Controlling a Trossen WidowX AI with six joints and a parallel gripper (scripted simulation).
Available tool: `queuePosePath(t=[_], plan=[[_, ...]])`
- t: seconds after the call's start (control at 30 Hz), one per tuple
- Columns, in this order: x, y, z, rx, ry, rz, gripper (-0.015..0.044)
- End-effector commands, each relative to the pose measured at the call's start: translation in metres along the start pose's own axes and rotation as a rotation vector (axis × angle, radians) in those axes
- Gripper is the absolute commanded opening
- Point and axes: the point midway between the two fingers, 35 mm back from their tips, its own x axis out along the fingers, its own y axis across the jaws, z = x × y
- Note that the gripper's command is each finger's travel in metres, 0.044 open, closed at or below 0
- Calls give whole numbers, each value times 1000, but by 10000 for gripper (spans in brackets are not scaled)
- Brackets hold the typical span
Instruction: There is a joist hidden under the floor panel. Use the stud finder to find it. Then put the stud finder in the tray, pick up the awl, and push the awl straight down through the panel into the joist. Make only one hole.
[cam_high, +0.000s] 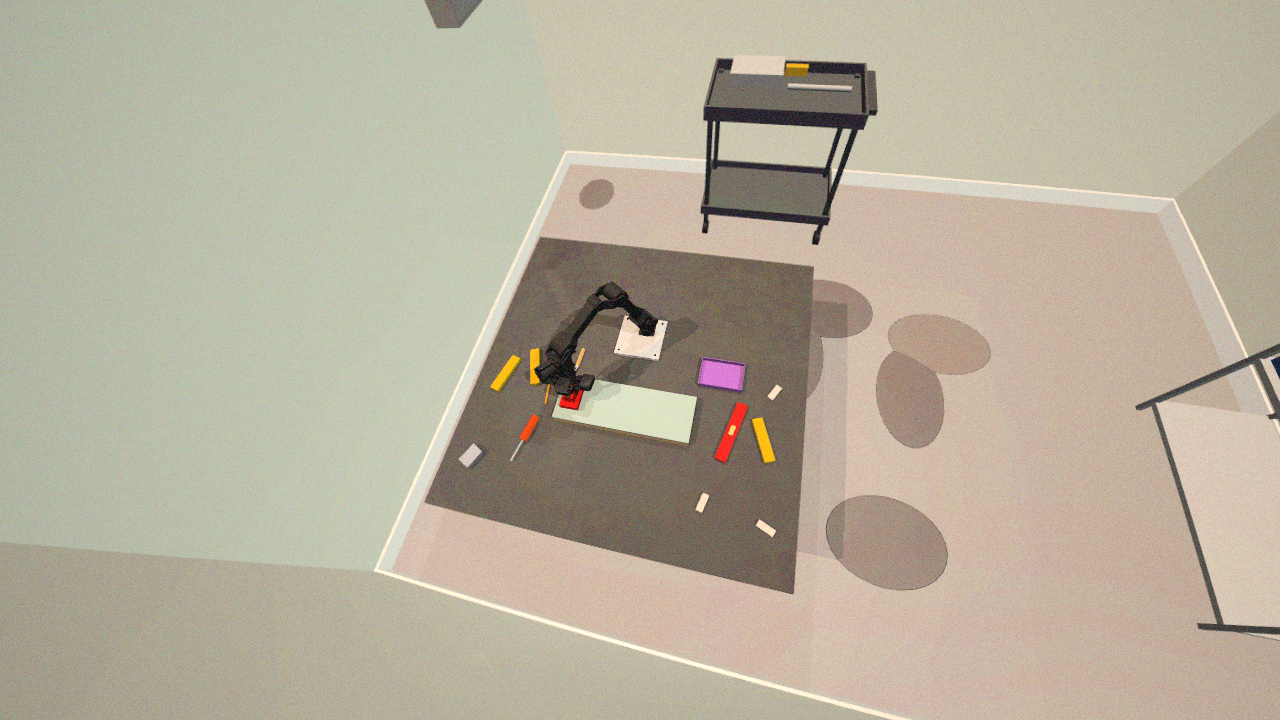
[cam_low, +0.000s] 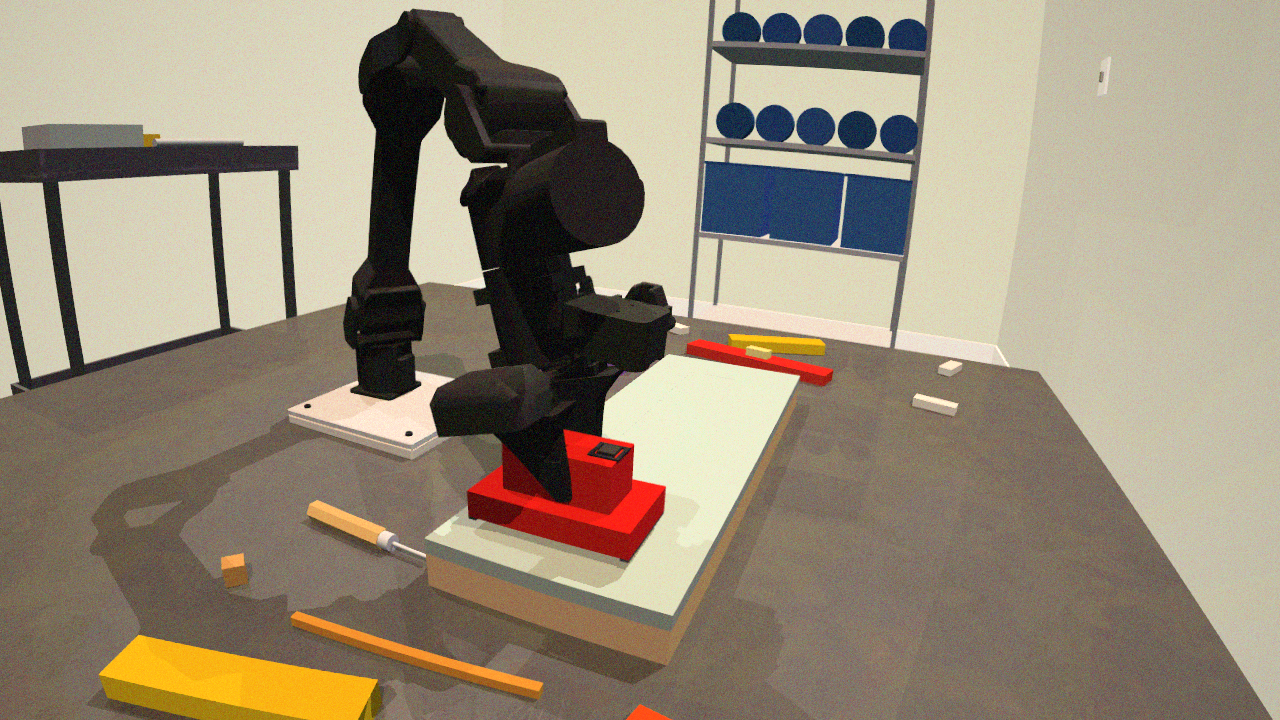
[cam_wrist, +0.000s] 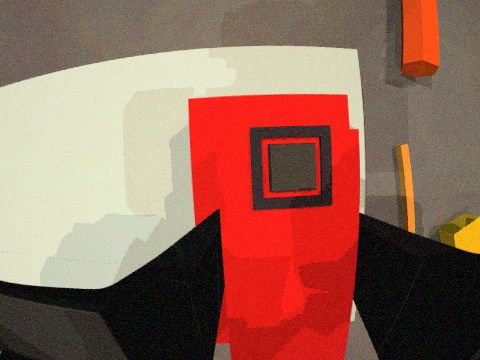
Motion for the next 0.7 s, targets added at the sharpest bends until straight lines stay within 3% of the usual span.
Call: queuePosePath(t=[0.0,0.67], plan=[[7,-1,-2,4,3,-3,0],[11,27,-3,5,3,-1,0]])
